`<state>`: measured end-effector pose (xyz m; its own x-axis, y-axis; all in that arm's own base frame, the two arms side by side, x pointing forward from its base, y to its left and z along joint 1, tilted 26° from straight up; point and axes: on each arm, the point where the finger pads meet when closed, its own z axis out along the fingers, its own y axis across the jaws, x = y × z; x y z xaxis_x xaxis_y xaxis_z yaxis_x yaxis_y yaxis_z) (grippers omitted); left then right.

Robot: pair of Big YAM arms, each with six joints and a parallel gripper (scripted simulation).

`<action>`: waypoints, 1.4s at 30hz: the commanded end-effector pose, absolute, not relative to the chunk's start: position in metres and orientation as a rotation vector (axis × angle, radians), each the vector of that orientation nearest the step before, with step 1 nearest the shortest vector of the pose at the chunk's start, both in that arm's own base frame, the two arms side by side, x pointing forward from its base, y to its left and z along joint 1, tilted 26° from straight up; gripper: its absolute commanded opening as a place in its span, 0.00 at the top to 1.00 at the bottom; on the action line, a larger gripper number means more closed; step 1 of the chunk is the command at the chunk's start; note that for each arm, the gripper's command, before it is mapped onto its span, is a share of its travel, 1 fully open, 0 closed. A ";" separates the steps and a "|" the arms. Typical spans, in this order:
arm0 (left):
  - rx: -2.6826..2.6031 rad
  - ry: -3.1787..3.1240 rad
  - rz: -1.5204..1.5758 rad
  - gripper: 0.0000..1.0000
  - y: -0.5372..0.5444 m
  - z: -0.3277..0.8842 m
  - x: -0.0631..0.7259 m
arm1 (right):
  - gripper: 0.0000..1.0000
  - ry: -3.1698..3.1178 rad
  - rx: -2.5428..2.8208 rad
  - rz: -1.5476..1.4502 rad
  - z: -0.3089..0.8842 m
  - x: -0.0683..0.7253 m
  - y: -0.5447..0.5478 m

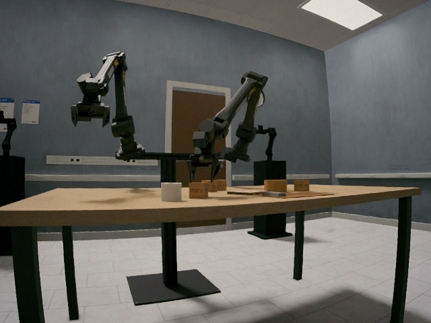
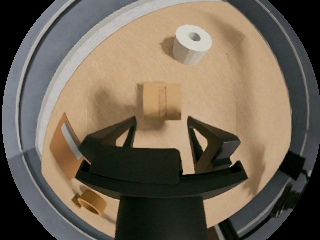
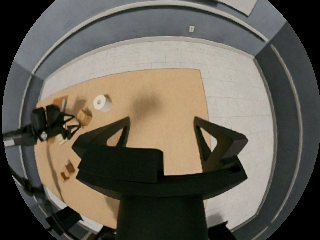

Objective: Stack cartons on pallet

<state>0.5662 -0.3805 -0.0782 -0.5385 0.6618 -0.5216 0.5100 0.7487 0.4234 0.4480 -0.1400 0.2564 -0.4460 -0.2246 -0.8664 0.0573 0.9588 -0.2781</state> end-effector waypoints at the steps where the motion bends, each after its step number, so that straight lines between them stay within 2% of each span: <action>1: 0.852 2.240 0.281 0.21 -0.384 -0.075 0.590 | 0.00 1.992 -0.136 -0.329 0.268 0.453 -0.138; 42: 0.851 2.230 0.277 0.21 -0.389 -0.100 0.620 | 0.00 1.992 -0.136 -0.329 0.268 0.453 -0.138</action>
